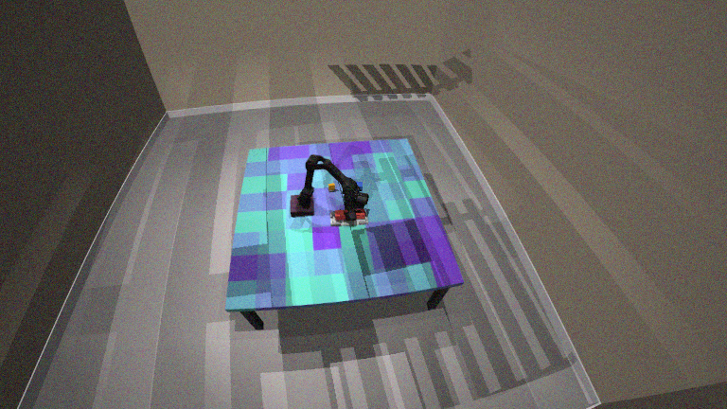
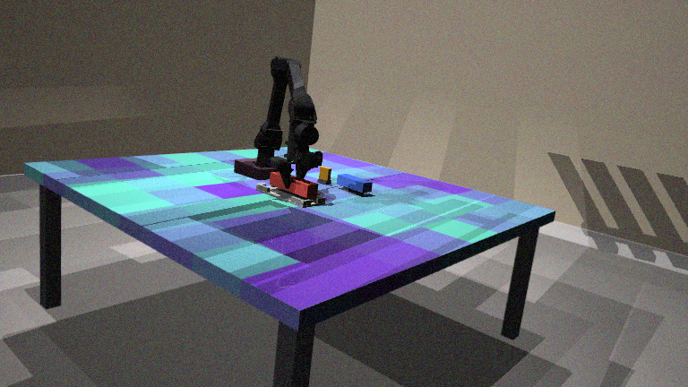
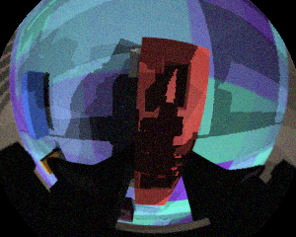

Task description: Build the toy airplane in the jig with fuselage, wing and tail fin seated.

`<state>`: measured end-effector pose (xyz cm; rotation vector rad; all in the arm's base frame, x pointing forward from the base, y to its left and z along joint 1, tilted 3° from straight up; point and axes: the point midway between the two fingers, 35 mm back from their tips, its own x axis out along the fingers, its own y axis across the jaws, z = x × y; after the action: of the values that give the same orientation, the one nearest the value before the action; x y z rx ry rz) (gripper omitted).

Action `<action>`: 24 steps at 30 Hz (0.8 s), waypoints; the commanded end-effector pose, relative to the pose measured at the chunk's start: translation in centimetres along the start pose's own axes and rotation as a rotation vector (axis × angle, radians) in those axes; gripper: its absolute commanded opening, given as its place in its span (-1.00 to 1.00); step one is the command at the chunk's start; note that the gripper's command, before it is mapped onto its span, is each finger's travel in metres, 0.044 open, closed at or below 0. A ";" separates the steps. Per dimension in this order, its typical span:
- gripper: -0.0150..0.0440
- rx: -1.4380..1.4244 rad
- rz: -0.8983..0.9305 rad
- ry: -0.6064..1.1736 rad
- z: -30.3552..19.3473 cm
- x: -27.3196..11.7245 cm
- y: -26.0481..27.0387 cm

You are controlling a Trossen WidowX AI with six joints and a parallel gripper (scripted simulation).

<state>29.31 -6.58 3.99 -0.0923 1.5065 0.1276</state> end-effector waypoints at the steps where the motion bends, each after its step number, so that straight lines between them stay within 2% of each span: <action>1: -0.26 0.000 0.000 0.000 0.0 0.0 0.0; 15: 0.99 0.000 0.000 0.000 0.0 0.0 0.0; 22: 1.00 0.000 0.000 0.000 0.0 -0.3 0.0; 24: 1.00 0.001 0.000 -0.001 0.3 -2.1 -0.1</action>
<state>29.16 -6.56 4.39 -0.0893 1.5179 0.1302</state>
